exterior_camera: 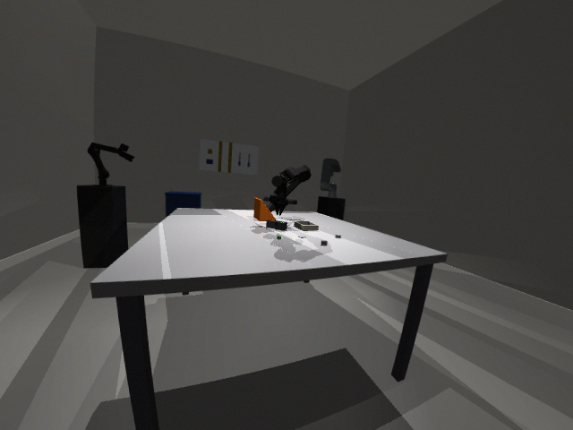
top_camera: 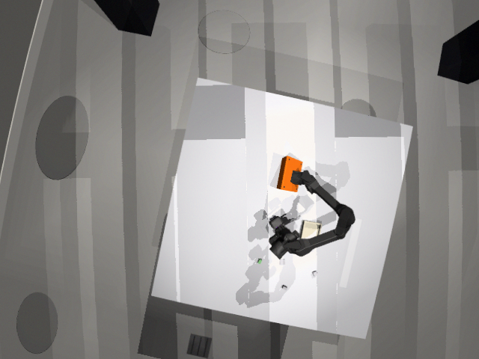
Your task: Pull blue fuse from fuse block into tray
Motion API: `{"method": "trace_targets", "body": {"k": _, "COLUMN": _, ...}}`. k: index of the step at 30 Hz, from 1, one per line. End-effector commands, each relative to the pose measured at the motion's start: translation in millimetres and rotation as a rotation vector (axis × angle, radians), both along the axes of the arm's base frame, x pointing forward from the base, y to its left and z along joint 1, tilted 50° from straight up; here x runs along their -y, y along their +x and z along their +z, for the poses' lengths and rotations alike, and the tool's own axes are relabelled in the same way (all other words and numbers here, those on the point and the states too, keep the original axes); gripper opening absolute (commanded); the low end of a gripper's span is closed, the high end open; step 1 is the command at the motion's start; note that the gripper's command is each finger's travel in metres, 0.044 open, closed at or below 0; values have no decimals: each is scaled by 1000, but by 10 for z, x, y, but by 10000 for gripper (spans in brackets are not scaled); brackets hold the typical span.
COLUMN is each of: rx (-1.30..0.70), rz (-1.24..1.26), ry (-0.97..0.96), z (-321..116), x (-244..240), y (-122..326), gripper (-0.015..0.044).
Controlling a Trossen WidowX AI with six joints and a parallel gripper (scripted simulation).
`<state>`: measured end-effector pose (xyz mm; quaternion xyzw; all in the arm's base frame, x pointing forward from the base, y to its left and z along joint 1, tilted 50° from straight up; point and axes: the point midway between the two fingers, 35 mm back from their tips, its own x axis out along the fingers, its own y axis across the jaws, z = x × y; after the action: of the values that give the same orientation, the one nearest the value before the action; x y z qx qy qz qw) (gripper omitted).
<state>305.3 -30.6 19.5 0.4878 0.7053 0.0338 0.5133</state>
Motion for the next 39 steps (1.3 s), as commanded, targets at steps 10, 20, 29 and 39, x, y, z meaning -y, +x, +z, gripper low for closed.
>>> {"method": "trace_targets", "body": {"k": 10, "rx": -100, "rz": -28, "ry": 48, "z": -40, "x": -32, "y": -31, "gripper": 60}}
{"method": "trace_targets", "body": {"k": 20, "rx": -100, "rz": -28, "ry": 48, "z": -103, "x": -104, "y": -32, "gripper": 60}}
{"method": "trace_targets", "body": {"k": 29, "rx": -100, "rz": -28, "ry": 49, "z": -161, "x": -170, "y": -37, "gripper": 60}}
{"method": "trace_targets", "body": {"k": 39, "rx": -100, "rz": -28, "ry": 49, "z": -224, "x": -243, "y": -50, "gripper": 60}}
